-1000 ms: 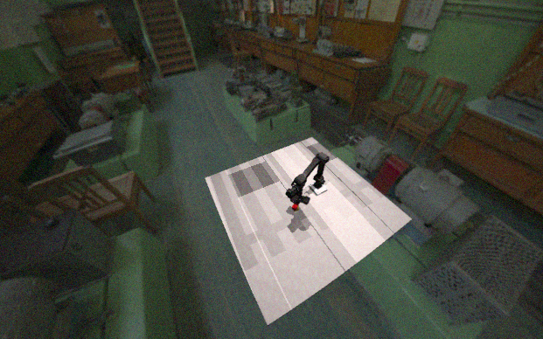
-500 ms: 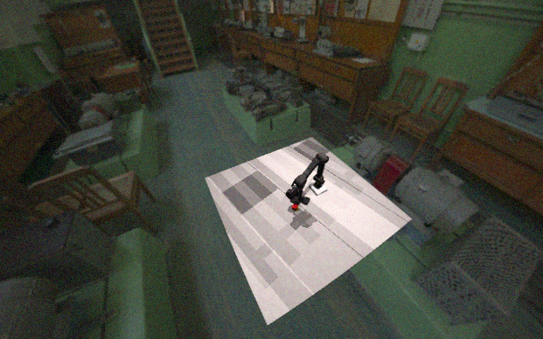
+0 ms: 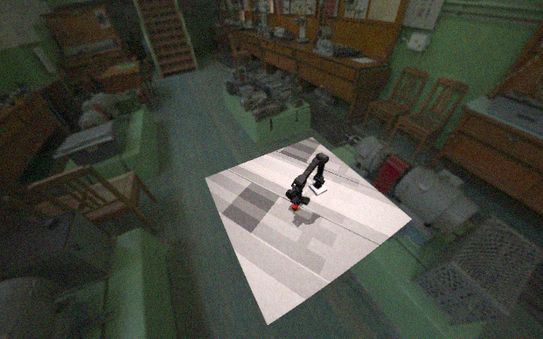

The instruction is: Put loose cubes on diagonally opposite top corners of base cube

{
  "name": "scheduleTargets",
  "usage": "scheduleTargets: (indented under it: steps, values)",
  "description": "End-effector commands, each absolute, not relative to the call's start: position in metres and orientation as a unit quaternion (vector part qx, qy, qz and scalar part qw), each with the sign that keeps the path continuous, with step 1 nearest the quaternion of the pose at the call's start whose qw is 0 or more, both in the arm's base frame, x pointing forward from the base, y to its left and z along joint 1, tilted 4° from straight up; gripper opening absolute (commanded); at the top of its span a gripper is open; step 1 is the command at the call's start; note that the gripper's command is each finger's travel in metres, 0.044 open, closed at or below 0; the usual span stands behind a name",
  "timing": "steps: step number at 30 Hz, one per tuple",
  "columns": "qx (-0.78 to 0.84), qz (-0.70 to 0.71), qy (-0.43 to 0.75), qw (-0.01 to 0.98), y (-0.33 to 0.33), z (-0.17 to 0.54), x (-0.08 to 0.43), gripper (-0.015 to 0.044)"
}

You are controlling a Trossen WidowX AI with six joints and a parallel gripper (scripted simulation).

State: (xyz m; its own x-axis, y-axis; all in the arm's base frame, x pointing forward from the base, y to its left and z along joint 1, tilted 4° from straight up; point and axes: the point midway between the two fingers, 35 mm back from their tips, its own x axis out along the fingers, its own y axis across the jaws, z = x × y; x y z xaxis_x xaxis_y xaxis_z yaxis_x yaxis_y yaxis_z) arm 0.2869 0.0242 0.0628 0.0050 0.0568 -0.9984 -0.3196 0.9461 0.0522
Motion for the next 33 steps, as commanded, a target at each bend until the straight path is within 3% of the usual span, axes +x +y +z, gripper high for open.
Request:
scheduleTargets:
  steps: [1,33]
  values:
    - [-0.093,0.133,0.692,0.704,0.025,0.063,0.287,0.0205]
    - [-0.095,0.134,0.692,0.703,0.021,0.108,0.287,0.0205]
